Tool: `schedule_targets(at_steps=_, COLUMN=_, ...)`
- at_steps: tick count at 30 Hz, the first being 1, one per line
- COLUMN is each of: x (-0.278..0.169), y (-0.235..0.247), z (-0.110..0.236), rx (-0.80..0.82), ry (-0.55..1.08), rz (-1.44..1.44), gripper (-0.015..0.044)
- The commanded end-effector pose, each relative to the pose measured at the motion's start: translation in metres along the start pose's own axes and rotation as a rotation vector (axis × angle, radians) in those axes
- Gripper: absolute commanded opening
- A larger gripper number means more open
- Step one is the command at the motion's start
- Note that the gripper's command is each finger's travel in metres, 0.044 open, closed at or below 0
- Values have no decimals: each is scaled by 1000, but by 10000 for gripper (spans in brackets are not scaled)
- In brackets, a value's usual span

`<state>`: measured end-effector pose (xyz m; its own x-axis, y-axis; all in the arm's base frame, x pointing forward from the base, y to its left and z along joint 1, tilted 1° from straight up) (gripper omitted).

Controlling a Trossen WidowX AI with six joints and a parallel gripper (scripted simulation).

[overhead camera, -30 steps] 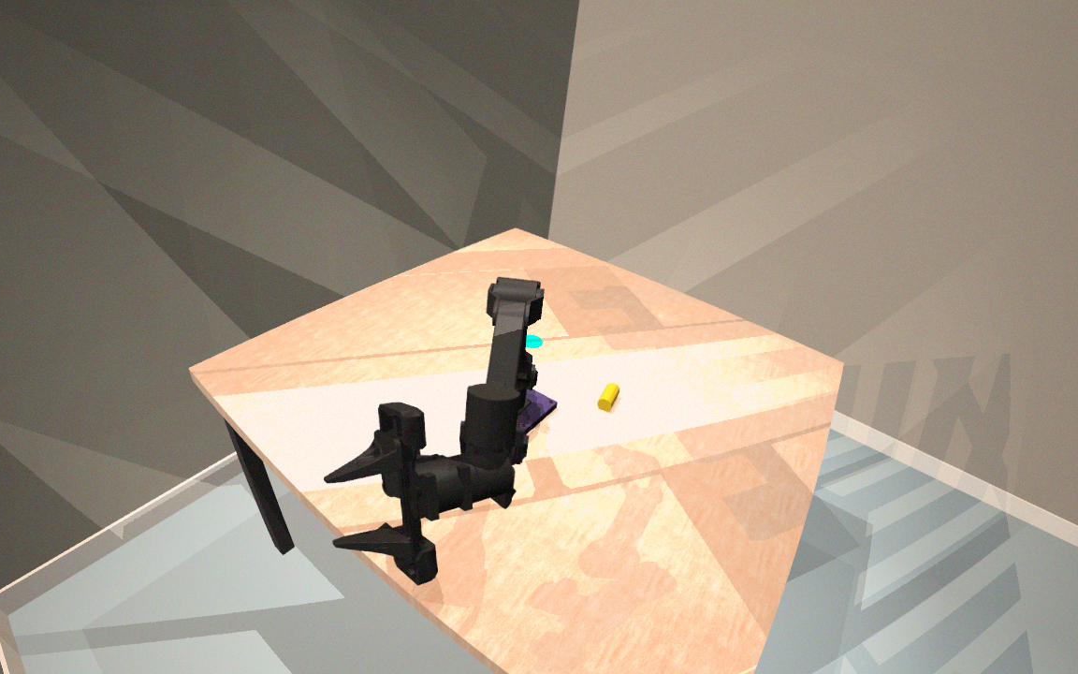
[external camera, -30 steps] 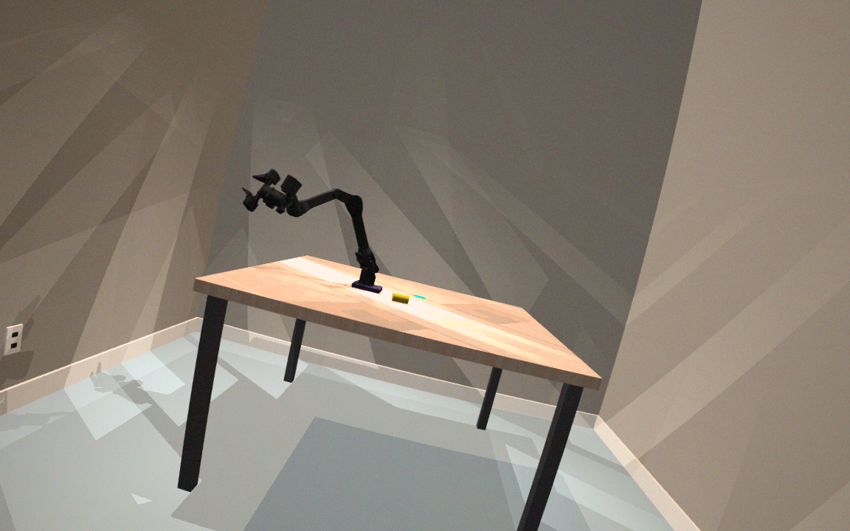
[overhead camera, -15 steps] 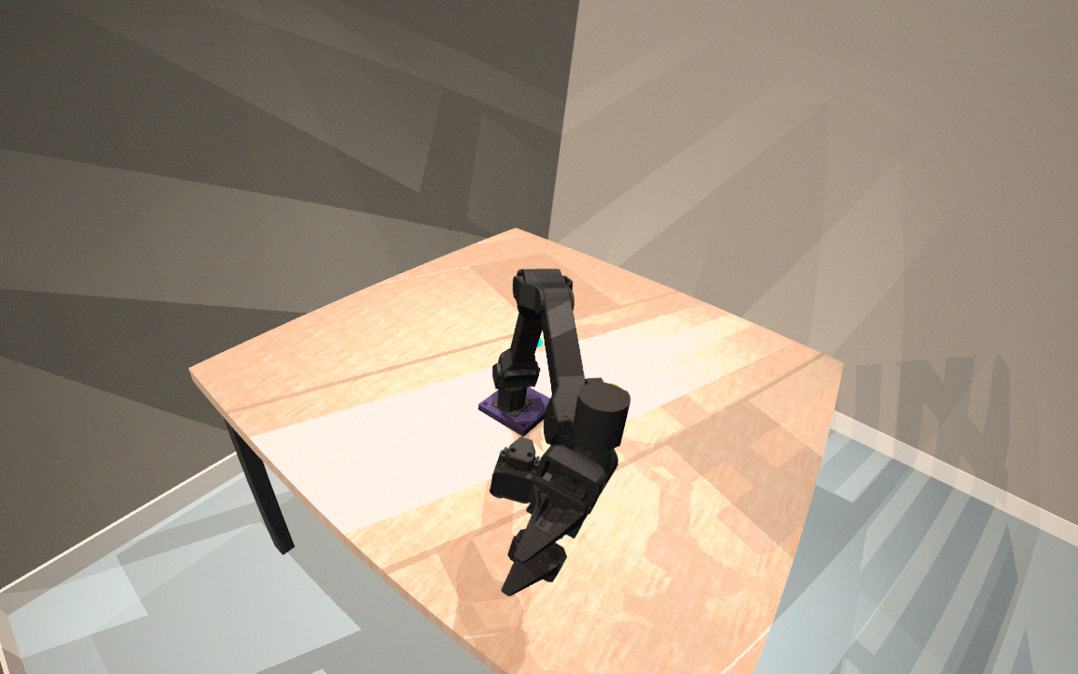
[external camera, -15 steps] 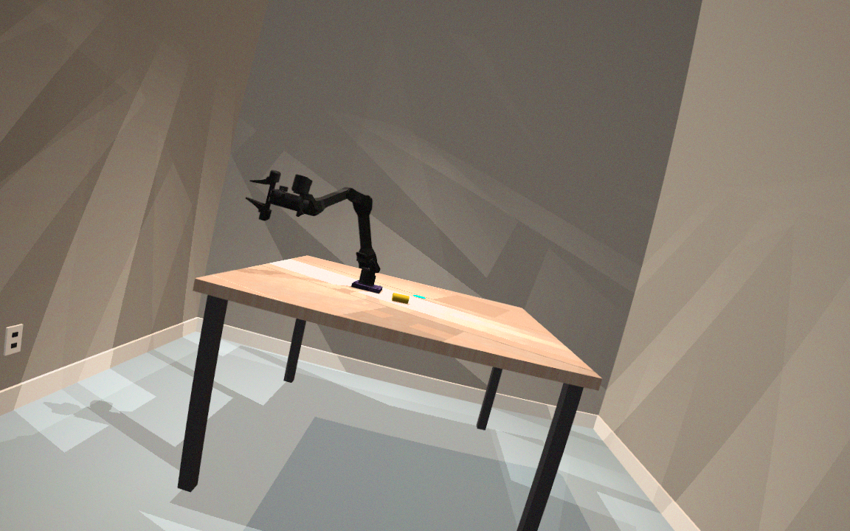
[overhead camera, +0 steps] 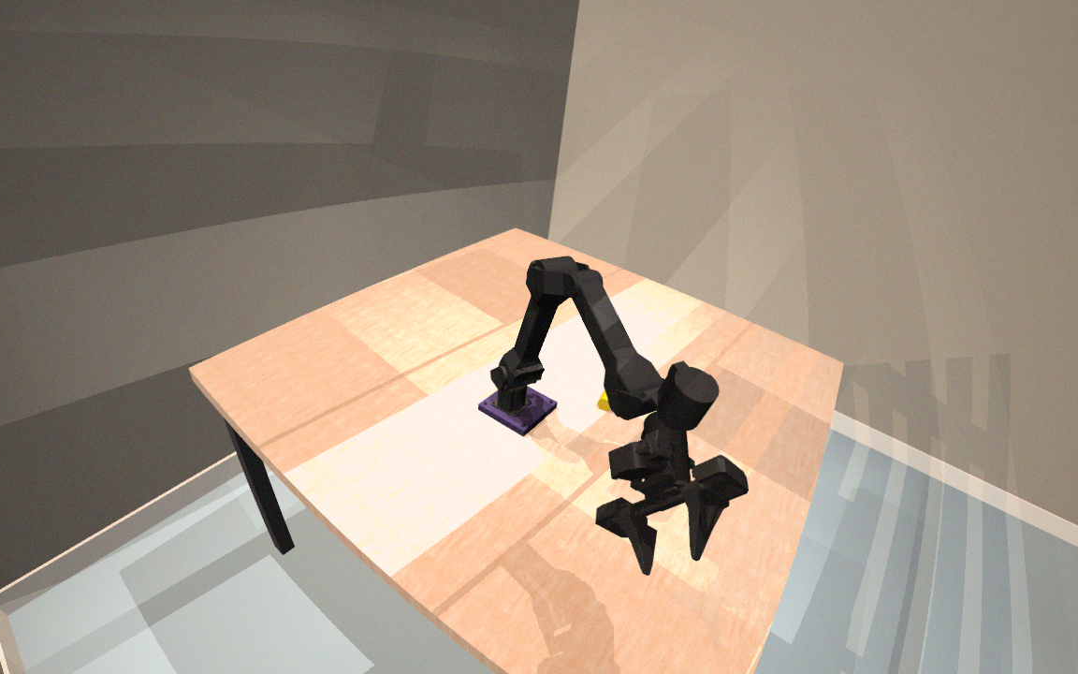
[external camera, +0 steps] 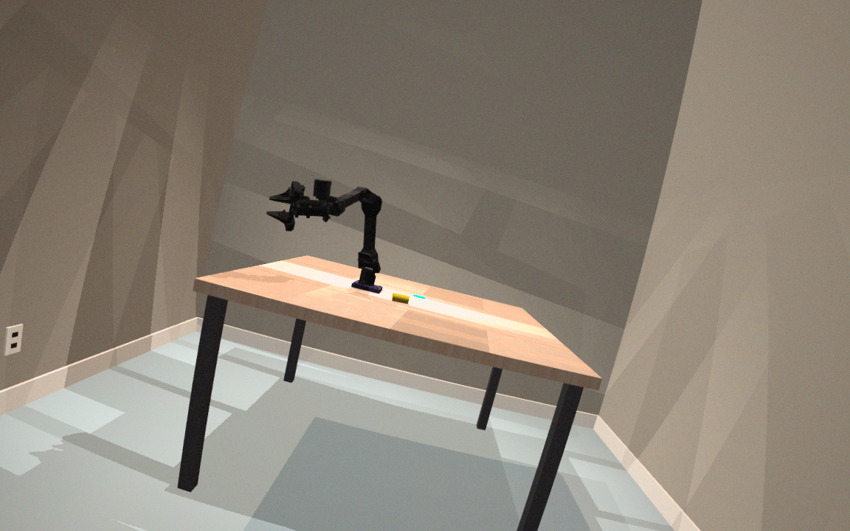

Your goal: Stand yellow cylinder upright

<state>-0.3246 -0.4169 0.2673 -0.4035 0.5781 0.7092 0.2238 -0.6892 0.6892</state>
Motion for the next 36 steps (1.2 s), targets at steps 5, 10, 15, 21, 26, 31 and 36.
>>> schedule_targets(at_steps=5, x=-67, y=25, z=51, rx=74, ry=232, rz=322, gripper=309)
schedule_targets(at_steps=10, x=-103, y=36, z=89, rx=146, ry=362, rz=523, gripper=309)
schedule_targets(at_steps=15, x=-135, y=43, z=131, rx=234, ry=482, rz=725, gripper=309)
schedule_targets(at_steps=21, x=-167, y=44, z=185, rx=361, ry=614, rz=967, gripper=309)
schedule_targets(at_steps=26, x=-188, y=40, z=231, rx=483, ry=713, rz=1168, gripper=309)
schedule_targets(at_steps=31, x=-203, y=31, z=278, rx=619, ry=802, rz=1366, gripper=309)
schedule_targets(at_steps=36, x=-212, y=17, z=323, rx=770, ry=879, rz=1560, gripper=309)
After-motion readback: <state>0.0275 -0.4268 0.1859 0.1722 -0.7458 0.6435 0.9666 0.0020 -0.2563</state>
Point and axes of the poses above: the point midway between the two fingers, 35 mm back from their tips, its own z axis back along the fingers, its own y axis across the jaws, x = y × z, the point moved 1 cm from there along z, back along the fingers, and after that the axes turned 9 degrees about z, right-handed, at the moved point
